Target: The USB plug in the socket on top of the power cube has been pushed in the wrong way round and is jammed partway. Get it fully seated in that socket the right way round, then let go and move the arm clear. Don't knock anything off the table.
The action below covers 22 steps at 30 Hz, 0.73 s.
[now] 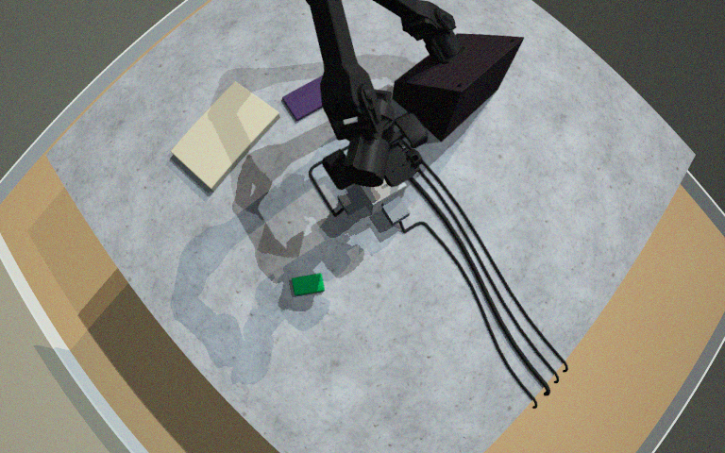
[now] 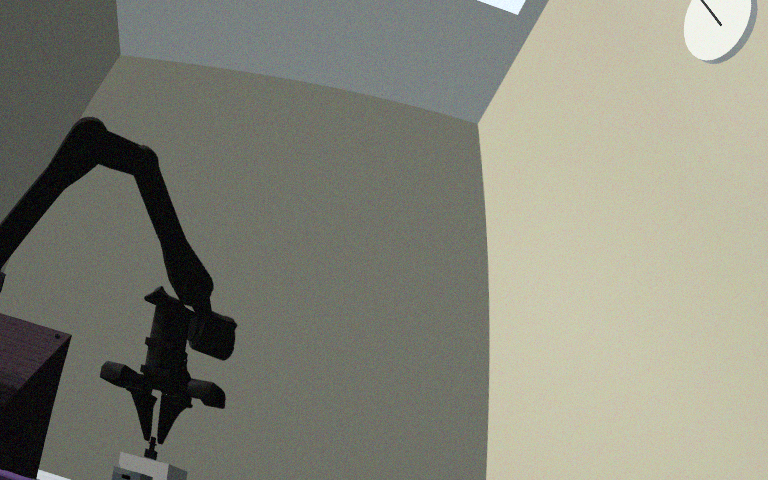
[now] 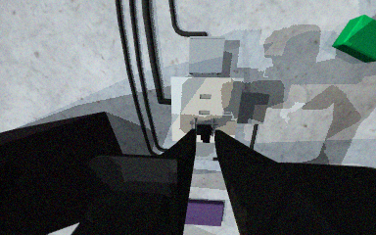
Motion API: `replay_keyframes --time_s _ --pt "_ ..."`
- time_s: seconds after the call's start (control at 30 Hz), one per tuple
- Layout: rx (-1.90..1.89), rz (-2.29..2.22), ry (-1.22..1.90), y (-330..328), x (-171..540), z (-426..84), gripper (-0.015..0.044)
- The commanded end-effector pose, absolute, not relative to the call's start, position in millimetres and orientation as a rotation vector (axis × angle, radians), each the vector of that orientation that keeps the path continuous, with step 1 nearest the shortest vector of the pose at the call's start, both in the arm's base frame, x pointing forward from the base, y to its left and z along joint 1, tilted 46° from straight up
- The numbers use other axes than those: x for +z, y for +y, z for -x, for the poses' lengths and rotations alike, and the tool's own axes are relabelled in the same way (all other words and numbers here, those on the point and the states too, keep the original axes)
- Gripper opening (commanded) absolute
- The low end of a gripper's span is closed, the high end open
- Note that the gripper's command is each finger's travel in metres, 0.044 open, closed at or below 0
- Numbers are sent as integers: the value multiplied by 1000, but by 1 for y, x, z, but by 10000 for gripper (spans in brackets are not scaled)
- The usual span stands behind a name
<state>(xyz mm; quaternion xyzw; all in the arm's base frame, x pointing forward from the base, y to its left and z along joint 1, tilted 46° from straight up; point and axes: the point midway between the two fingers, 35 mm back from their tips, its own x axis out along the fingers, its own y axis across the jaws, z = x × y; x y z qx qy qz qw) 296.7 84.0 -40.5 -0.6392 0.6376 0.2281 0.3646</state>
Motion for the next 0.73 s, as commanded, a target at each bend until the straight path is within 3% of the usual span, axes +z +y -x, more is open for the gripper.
replay_keyframes --time_s 0.0,0.7 --pt "587 1645 1639 84 -40 -297 95" --pt "587 1644 1639 92 -33 -296 95"
